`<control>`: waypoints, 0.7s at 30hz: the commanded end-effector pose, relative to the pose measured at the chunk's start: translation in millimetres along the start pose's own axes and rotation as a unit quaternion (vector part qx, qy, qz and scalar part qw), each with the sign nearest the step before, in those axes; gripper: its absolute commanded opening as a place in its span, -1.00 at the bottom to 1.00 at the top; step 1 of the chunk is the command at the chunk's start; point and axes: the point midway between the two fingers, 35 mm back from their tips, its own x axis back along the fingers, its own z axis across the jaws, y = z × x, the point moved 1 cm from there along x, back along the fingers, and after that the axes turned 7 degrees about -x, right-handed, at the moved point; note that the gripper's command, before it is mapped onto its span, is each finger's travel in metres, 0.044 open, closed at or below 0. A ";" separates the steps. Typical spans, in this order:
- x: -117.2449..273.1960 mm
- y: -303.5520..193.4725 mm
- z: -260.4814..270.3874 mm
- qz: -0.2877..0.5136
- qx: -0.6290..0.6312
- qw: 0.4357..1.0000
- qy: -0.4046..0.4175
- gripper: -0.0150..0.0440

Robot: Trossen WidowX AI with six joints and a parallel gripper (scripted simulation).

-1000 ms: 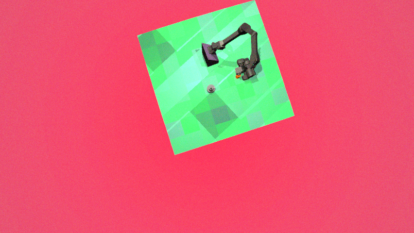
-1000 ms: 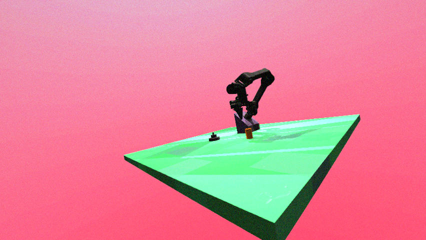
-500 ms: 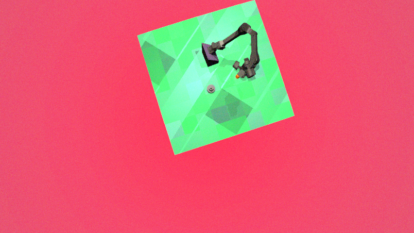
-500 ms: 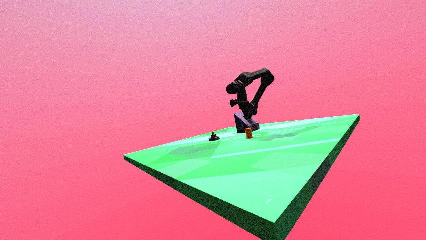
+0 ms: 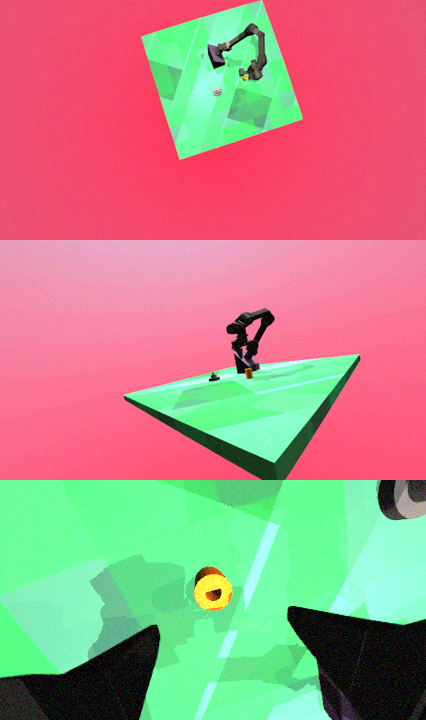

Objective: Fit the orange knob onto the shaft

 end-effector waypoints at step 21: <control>-47.6 0.4 0.3 0.000 0.075 0.997 0.005 1.00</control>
